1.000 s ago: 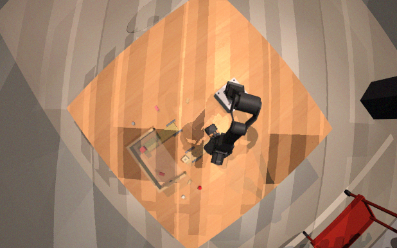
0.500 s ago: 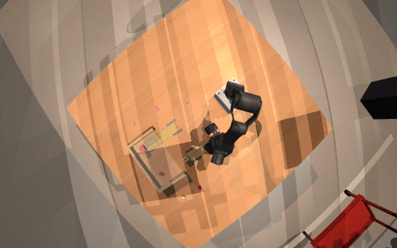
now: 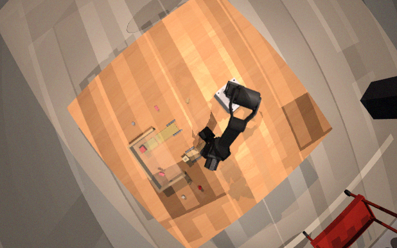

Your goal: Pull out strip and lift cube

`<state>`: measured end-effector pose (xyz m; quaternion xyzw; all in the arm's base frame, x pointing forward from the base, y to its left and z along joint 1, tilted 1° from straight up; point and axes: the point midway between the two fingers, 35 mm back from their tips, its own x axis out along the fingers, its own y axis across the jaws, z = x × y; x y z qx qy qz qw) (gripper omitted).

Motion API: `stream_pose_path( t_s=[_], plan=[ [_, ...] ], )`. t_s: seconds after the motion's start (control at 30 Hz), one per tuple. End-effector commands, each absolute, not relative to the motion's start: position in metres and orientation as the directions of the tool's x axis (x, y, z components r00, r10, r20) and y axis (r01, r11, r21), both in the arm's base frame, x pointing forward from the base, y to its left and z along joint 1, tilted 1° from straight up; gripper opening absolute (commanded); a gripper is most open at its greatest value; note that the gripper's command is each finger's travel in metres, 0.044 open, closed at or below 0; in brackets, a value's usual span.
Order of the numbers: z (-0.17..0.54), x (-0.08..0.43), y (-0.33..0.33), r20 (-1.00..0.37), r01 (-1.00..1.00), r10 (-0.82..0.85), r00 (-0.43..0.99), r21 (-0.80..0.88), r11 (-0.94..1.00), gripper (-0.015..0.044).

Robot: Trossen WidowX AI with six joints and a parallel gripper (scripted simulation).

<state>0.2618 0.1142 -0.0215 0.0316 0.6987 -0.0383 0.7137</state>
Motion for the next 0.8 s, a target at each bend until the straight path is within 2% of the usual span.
stream_pose_path(
  t_s=[0.0, 0.23, 0.77],
  plan=[
    [-0.019, 0.276, 0.111, -1.0, 0.075, -0.005, 0.027, -0.003, 0.997, 0.0263],
    [-0.016, 0.302, 0.1, -1.0, 0.075, -0.007, 0.029, -0.004, 0.997, 0.044],
    [-0.008, 0.359, 0.081, -0.999, 0.075, -0.009, 0.035, -0.006, 0.997, 0.044]
  ],
)
